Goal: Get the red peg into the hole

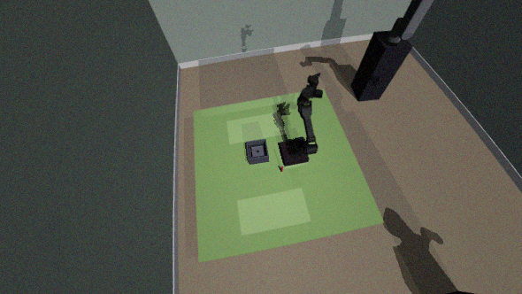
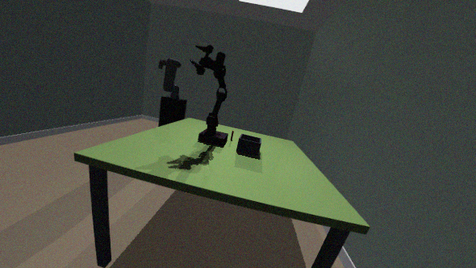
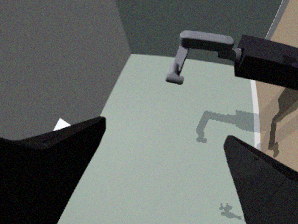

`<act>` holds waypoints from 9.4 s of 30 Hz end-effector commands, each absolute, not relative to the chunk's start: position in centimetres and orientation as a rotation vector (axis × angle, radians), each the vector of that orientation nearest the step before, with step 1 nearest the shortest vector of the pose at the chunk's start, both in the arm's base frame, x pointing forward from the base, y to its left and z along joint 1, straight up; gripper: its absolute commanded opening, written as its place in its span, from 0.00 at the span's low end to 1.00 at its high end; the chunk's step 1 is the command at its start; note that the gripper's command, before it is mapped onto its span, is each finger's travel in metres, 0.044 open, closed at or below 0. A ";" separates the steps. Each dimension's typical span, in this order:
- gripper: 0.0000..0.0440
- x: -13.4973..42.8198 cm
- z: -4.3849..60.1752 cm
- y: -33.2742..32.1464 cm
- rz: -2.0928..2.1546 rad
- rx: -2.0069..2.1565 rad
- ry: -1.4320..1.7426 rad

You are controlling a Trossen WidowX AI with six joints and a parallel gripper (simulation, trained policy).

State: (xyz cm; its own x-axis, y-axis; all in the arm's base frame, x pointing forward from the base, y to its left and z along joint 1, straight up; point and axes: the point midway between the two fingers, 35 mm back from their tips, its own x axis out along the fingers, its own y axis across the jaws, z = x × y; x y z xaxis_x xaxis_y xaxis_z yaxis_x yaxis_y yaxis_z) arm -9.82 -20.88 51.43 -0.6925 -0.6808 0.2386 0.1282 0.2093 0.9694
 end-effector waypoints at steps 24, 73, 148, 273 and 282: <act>1.00 5.7 38.0 -25.4 -1.593 0.990 -0.821; 1.00 20.0 16.9 0.4 -0.977 0.967 0.881; 0.00 16.1 1.4 13.8 -0.677 0.754 1.439; 1.00 40.3 9.0 -10.7 -0.819 0.784 1.029; 1.00 40.3 9.1 -10.7 -0.819 0.784 1.026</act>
State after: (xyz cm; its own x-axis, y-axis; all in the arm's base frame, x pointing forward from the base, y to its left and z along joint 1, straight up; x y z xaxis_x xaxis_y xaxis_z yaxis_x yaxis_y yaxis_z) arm 35.41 -7.23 7.42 0.1024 -0.1020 -0.9895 0.8415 0.5393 0.0315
